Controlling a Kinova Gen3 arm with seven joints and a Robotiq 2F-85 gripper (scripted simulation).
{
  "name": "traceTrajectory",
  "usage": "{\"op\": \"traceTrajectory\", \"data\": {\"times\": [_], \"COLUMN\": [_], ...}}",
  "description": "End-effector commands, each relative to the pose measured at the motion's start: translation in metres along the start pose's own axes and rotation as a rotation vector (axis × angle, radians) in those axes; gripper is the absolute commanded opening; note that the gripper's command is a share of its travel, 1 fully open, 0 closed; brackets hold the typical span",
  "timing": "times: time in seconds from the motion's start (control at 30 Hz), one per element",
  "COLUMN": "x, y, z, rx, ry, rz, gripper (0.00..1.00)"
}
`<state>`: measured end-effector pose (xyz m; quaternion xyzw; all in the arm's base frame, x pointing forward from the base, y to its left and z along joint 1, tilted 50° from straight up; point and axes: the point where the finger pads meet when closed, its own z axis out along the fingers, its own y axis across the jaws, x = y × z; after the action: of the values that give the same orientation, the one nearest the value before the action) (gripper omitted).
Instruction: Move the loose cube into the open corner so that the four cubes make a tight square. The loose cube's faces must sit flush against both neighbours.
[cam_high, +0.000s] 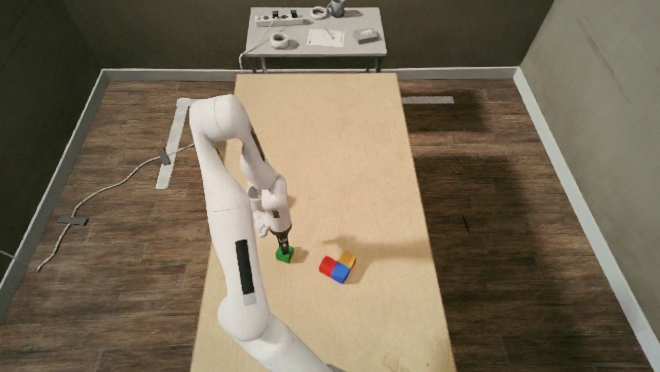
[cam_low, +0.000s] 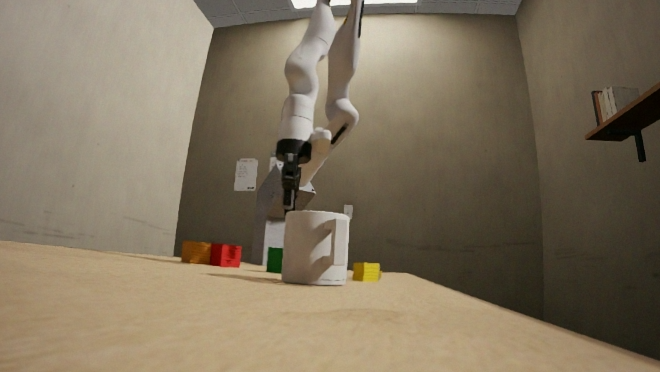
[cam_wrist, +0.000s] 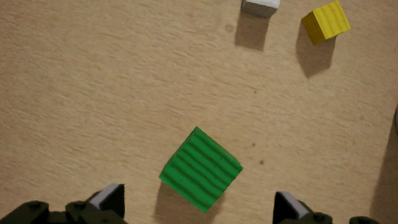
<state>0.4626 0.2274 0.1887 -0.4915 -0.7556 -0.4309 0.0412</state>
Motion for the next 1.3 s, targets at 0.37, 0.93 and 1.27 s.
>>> {"op": "traceTrajectory", "data": {"times": [0.37,0.93,1.27], "x": [0.001,0.0011,0.0011], "y": [0.0004,0.001,0.001], "z": [-0.0004,-0.0007,-0.0007], "rx": [0.025,0.024,0.024], "ry": [-0.002,-0.004,-0.004], "rz": [0.4,0.624,0.638], "gripper": [1.0,1.0,0.81]}}
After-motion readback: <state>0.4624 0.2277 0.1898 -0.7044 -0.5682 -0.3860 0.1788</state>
